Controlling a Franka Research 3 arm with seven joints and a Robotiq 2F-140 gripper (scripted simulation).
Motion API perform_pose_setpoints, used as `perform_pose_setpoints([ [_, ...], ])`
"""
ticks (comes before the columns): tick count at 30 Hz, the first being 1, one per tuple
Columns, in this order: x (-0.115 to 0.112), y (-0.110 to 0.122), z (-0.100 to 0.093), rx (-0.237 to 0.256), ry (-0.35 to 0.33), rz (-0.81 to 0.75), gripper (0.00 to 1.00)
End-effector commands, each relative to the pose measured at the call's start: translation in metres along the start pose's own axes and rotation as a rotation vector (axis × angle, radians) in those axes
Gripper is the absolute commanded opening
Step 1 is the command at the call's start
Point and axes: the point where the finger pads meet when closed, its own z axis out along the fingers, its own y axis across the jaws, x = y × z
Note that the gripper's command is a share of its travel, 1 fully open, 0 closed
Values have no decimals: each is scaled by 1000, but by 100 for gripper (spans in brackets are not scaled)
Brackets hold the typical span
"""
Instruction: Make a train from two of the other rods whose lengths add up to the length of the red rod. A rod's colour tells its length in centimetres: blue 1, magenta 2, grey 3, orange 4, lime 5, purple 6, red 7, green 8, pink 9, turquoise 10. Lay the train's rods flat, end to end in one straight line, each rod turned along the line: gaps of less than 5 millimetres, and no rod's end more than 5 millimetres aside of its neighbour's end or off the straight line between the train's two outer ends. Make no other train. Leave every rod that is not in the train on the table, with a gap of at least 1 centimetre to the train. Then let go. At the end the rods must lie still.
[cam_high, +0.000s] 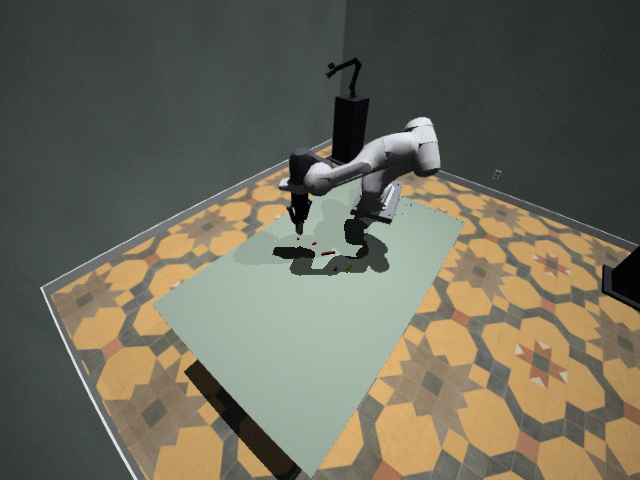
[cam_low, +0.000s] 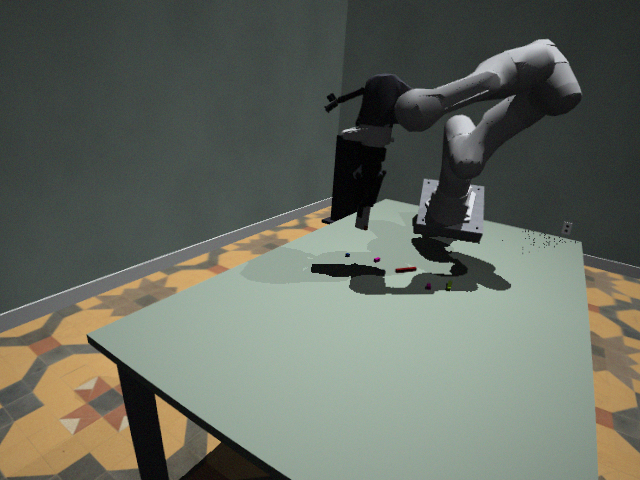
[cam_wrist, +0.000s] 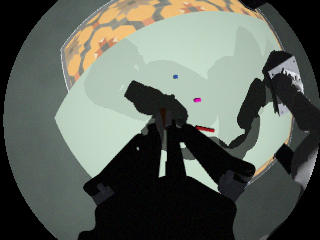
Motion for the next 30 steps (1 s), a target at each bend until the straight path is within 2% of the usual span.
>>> perform_pose_setpoints([
  [1,-5,1,0,-9,-5,167,3],
  [3,-5,1,0,-9,-5,167,3],
  [30,-12,1,3,-12,-3,635,3],
])
